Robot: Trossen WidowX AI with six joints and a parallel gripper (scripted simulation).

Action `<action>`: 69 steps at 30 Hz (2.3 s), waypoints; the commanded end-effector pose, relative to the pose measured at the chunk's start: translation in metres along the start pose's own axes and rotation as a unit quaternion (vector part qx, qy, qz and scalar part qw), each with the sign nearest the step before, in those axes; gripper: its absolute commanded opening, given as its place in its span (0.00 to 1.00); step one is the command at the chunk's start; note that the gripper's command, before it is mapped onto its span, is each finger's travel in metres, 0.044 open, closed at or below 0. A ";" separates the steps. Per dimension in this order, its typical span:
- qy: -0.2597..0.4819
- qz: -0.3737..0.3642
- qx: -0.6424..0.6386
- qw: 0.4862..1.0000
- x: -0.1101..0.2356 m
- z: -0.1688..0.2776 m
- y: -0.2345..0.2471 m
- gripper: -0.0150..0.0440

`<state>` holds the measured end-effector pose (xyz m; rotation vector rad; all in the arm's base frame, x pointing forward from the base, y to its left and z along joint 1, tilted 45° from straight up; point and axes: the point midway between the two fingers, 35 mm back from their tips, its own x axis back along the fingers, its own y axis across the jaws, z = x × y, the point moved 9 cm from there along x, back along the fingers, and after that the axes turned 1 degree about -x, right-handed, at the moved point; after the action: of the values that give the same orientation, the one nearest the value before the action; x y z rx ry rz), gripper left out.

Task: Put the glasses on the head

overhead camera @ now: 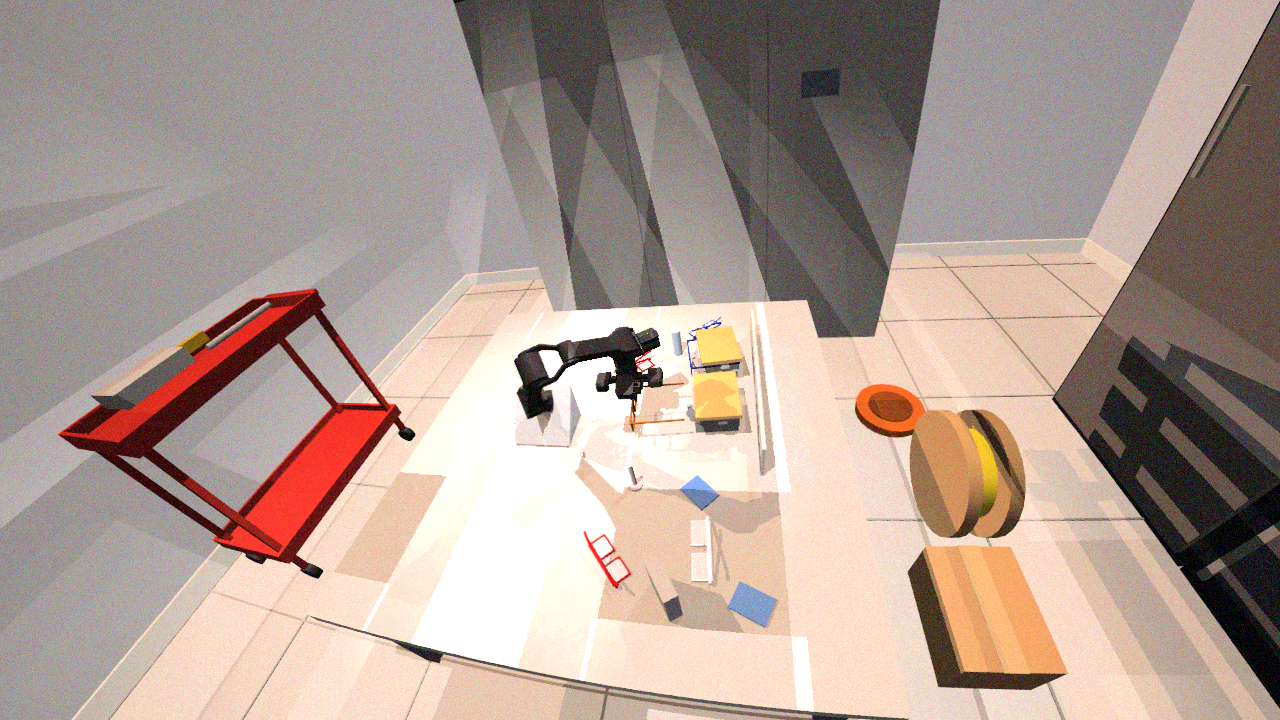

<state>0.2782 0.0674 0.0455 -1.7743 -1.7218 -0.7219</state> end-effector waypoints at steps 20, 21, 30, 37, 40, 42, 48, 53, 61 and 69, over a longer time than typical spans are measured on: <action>-0.001 0.000 -0.002 1.000 0.001 0.000 0.034 0.25; -0.001 0.000 -0.002 1.000 0.001 0.000 0.036 0.25; -0.001 0.000 -0.002 1.000 0.001 0.000 0.048 0.25; -0.002 0.000 -0.002 1.000 0.001 0.000 0.058 0.25; -0.002 0.000 -0.002 1.000 0.001 0.000 0.062 0.25; -0.002 0.000 -0.003 1.000 0.001 0.000 0.065 0.25; -0.002 0.000 -0.003 1.000 0.000 0.000 0.074 0.25; -0.002 -0.001 -0.003 1.000 0.000 0.000 0.081 0.25; -0.002 -0.001 -0.003 1.000 0.000 0.000 0.092 0.25; -0.002 -0.001 -0.003 1.000 0.000 0.000 0.104 0.25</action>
<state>0.3759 0.0651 0.0416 -1.7825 -1.7192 -0.7264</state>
